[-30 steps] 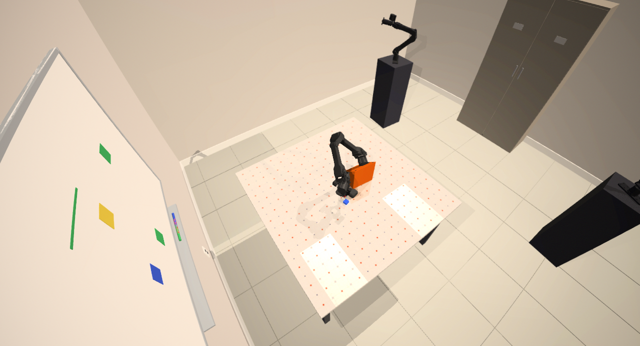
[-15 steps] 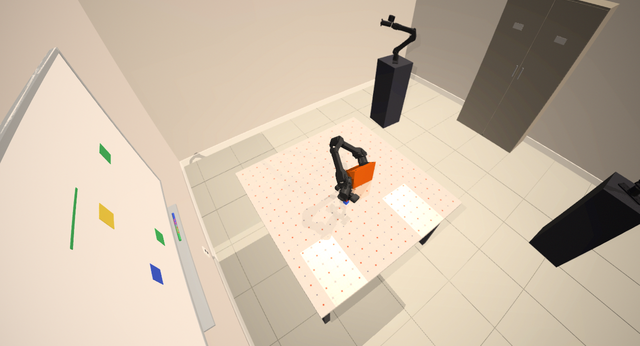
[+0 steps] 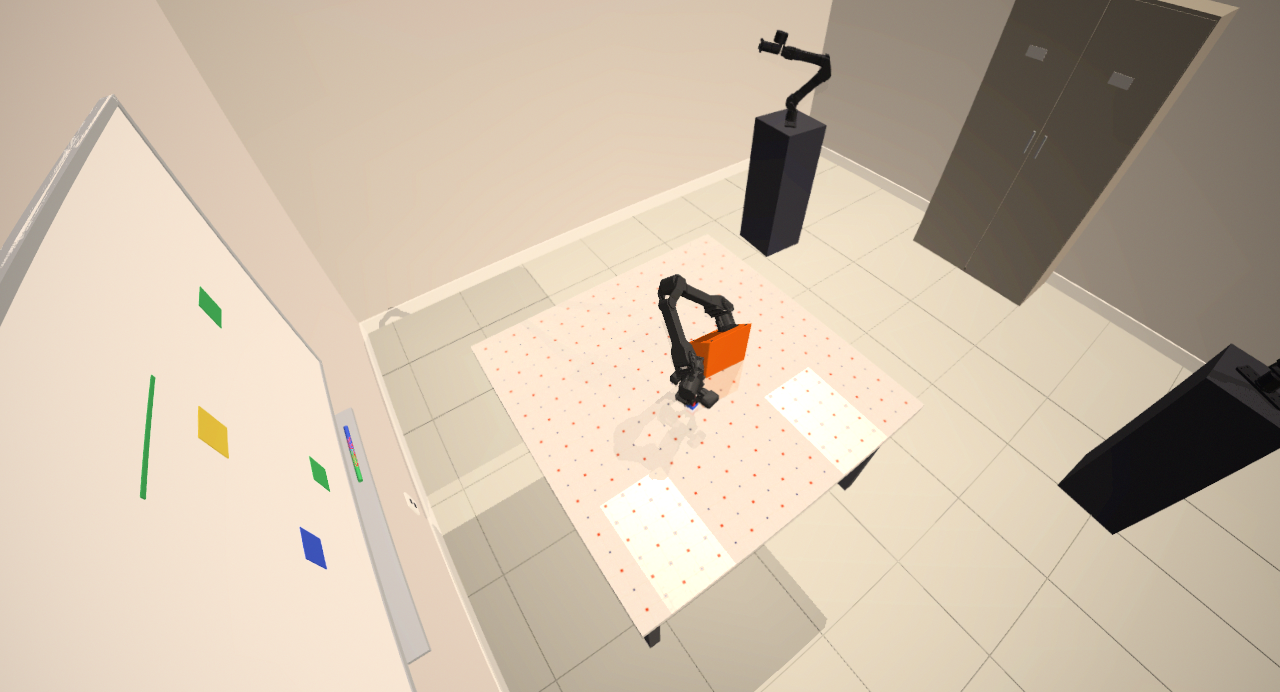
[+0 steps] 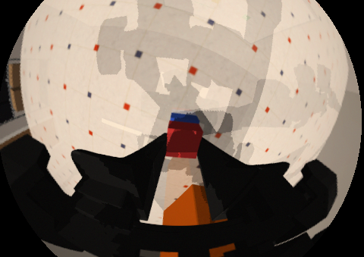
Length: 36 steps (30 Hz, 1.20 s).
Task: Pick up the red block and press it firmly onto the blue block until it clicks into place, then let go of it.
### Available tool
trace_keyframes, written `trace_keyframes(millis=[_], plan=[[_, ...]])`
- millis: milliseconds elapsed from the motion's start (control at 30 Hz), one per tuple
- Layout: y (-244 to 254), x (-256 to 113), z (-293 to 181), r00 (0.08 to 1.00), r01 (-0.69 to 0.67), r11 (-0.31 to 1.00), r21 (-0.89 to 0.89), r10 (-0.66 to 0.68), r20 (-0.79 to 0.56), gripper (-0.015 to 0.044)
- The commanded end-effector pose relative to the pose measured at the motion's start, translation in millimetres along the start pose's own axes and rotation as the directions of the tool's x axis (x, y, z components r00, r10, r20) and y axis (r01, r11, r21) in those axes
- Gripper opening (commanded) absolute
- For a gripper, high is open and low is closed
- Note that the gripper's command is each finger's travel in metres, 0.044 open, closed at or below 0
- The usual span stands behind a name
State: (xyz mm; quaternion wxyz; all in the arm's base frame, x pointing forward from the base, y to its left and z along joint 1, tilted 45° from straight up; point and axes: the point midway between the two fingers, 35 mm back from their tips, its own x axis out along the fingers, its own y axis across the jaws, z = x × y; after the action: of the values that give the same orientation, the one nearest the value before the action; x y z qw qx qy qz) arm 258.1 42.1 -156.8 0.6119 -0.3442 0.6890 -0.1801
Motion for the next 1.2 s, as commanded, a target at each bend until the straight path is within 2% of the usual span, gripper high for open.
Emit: trace_keyframes(millis=[0, 767, 1033, 1167], plan=[[0.0, -0.2, 0.8, 1.000, 0.004, 1.000, -0.007, -0.004, 0.007, 0.0000], [-0.2, 3.9, 1.3, 1.000, 0.001, 1.000, -0.002, -0.001, 0.003, 0.0000], [-0.2, 3.9, 1.3, 1.000, 0.001, 1.000, -0.002, -0.001, 0.003, 0.0210], [-0.2, 3.9, 1.3, 1.000, 0.001, 1.000, -0.002, -0.001, 0.003, 0.0220]])
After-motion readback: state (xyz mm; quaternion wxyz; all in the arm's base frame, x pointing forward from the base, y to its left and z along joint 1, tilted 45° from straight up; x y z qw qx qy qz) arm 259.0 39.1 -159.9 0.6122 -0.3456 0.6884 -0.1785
